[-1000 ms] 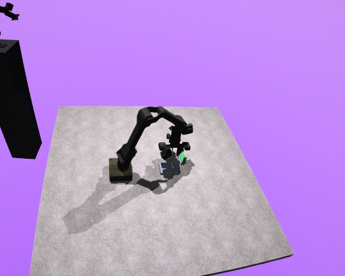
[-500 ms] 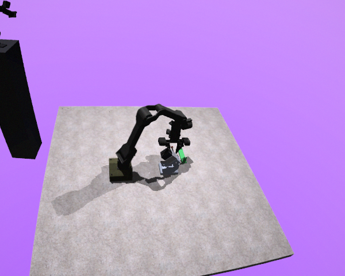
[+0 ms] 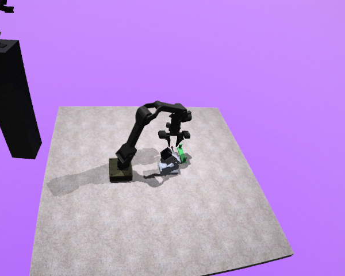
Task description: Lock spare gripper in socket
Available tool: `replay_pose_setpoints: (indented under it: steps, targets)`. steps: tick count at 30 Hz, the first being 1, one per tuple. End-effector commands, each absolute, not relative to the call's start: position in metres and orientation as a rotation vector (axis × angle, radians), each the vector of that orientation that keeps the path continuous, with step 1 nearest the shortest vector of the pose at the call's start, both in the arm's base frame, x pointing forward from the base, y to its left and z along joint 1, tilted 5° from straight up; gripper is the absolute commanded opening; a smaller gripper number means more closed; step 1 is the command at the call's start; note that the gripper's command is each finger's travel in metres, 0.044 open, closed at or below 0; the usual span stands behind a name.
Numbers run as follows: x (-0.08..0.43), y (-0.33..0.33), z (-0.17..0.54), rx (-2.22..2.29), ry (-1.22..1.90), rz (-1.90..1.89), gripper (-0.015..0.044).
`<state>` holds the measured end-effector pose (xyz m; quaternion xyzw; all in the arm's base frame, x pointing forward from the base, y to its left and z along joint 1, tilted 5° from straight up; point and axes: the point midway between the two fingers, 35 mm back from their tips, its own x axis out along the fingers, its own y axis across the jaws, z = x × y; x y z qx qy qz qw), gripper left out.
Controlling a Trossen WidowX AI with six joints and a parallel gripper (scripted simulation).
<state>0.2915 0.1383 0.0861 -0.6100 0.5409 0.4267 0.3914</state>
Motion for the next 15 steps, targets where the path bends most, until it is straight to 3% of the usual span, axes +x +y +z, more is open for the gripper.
replay_pose_setpoints:
  steps: [1, 9, 15]
  targets:
    - [0.291, 0.144, 0.092, -1.547, 1.374, 1.084, 0.02]
    - [0.289, 0.156, 0.107, -1.553, 1.374, 1.083, 0.02]
    - [0.29, 0.152, 0.103, -1.556, 1.375, 1.082, 0.0358]
